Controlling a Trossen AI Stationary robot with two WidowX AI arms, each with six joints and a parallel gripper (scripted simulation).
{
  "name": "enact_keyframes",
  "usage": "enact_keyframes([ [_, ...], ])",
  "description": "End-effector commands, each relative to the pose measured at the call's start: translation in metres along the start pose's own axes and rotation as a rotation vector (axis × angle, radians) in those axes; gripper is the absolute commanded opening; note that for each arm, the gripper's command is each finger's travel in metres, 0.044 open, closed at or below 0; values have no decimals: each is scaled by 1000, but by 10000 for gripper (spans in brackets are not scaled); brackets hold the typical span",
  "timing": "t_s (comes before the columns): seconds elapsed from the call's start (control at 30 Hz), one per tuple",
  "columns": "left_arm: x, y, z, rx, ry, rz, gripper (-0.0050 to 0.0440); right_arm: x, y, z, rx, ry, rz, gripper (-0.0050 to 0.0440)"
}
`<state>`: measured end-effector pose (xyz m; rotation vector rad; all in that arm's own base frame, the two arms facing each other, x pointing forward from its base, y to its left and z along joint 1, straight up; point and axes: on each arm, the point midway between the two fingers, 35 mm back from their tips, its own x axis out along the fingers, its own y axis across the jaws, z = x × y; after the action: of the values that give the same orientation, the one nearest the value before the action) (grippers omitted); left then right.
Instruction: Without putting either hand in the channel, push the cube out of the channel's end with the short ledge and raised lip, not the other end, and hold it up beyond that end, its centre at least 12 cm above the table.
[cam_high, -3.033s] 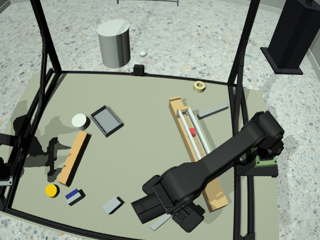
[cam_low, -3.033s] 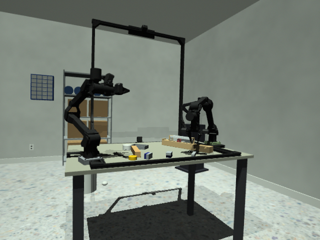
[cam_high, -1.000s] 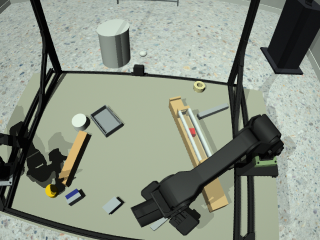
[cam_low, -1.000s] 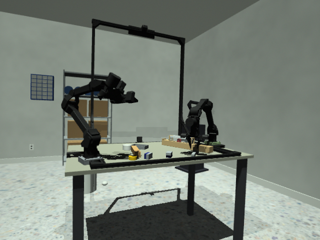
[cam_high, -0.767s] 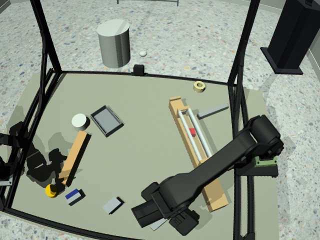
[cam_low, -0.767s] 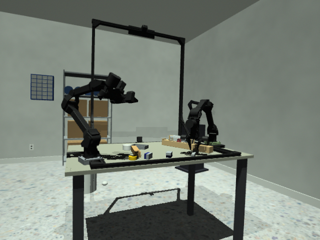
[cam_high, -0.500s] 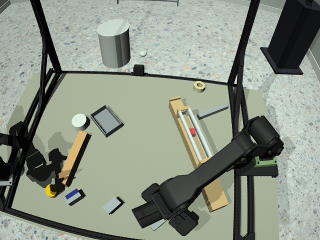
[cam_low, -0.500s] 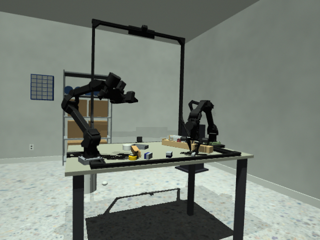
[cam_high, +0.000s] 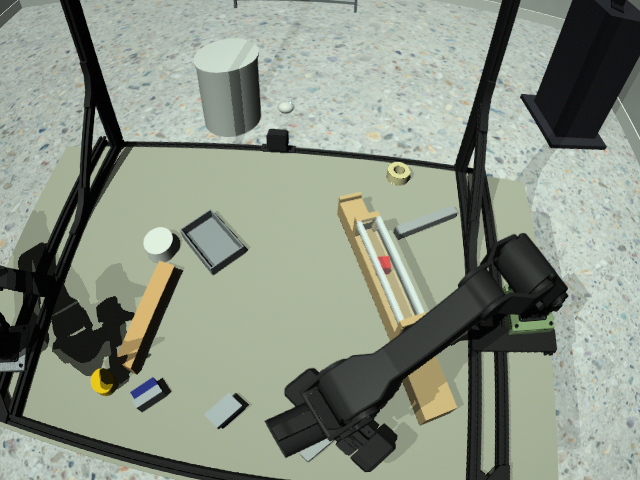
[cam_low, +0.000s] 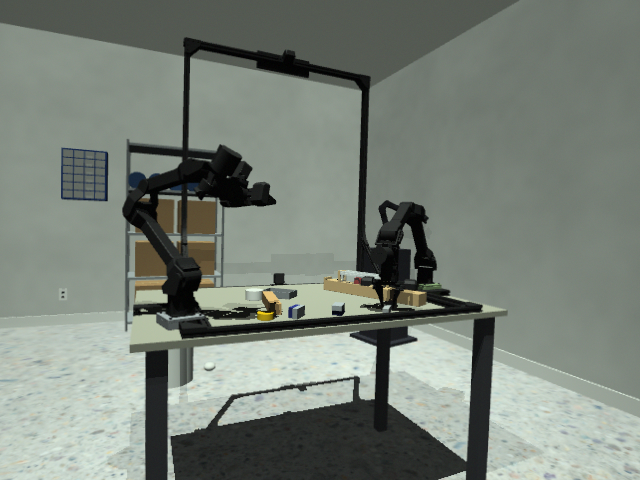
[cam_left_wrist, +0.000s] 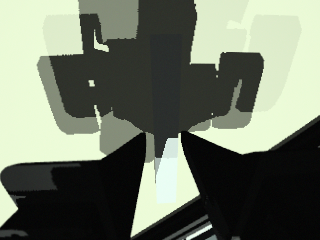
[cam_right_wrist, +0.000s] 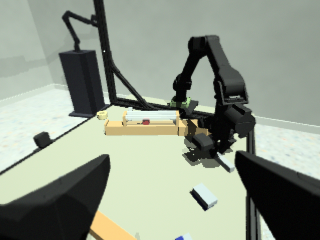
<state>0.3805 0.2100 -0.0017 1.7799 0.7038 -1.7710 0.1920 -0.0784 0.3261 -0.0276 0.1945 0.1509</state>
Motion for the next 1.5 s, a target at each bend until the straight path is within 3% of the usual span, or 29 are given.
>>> enact_keyframes([
  [0.0,-1,0,0,0,2,1,125,0,0,0,-6,2,-4,400],
  [0.3,-1,0,0,0,2,1,65,0,0,0,-6,2,-4,400],
  [0.63,-1,0,0,0,2,1,52,0,0,0,-6,2,-4,400],
  [0.7,-7,0,-1,-1,1,0,40,0,0,0,-6,2,-4,400],
  [0.87,-52,1,-1,0,-1,-5,40,0,0,0,-6,2,-4,400],
  [1.0,-64,1,1,1,-2,-6,40,0,0,0,-6,2,-4,400],
  [1.47,-65,1,1,1,-3,-6,40,0,0,0,-6,2,-4,400],
])
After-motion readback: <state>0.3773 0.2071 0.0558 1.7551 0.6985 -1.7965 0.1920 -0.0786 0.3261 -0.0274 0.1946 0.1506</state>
